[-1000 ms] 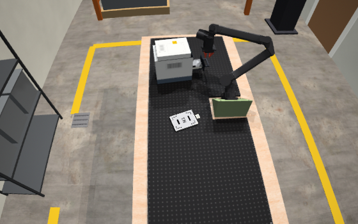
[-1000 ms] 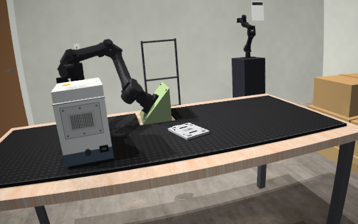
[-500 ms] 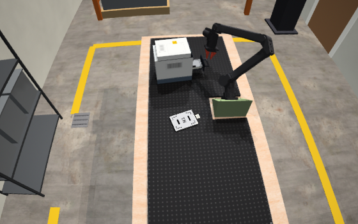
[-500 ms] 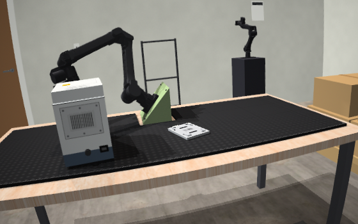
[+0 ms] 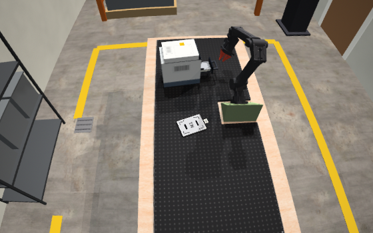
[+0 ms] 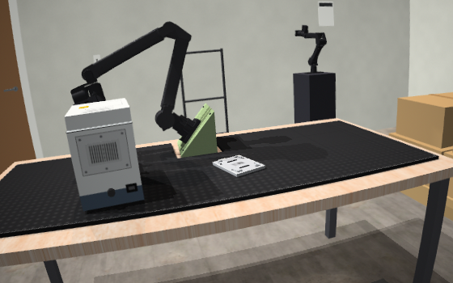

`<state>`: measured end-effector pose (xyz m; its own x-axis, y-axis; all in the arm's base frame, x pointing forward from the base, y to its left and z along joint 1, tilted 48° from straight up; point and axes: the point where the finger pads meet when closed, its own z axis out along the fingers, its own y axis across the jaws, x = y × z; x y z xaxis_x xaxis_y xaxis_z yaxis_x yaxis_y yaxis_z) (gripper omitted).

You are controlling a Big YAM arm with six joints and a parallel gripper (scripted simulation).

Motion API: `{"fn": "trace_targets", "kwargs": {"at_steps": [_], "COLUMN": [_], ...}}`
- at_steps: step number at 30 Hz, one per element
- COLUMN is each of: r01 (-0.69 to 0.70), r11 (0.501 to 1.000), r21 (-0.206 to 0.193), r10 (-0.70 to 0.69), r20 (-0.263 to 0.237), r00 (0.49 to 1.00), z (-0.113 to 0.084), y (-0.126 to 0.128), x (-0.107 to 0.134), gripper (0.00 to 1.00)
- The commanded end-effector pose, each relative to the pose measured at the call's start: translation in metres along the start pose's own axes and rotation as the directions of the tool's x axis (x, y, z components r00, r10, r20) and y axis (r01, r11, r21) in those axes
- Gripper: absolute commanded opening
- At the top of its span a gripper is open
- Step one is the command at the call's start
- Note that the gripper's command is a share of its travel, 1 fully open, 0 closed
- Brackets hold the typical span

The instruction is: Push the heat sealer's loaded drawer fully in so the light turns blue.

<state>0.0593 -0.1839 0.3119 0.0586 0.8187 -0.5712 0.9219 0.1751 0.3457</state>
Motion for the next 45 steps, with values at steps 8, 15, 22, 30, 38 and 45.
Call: {"fn": "trace_targets", "kwargs": {"at_steps": [8,15,22,30,38,45], "r01": [0.188,0.183,0.200,0.196,0.196,0.196], "r11": [0.979,0.980,0.977,0.977,0.977,0.977], "r21": [-0.077,-0.080,-0.073,-0.080,-0.081,-0.081], "r10": [-0.172,-0.167,-0.184,-0.179,-0.179,-0.178], "r20": [0.175,0.169,0.187,0.182,0.183,0.183], "r00": [0.969,0.971,0.965,0.967,0.967,0.967], "z": [-0.017,-0.018,-0.023,-0.014,-0.008,-0.005], "y": [-0.005,-0.007,-0.002,-0.003,-0.002,-0.002], "x": [-0.010,-0.017,-0.020,-0.013,-0.014,-0.015], "gripper": [0.30,0.30,0.30,0.30,0.30,0.30]}}
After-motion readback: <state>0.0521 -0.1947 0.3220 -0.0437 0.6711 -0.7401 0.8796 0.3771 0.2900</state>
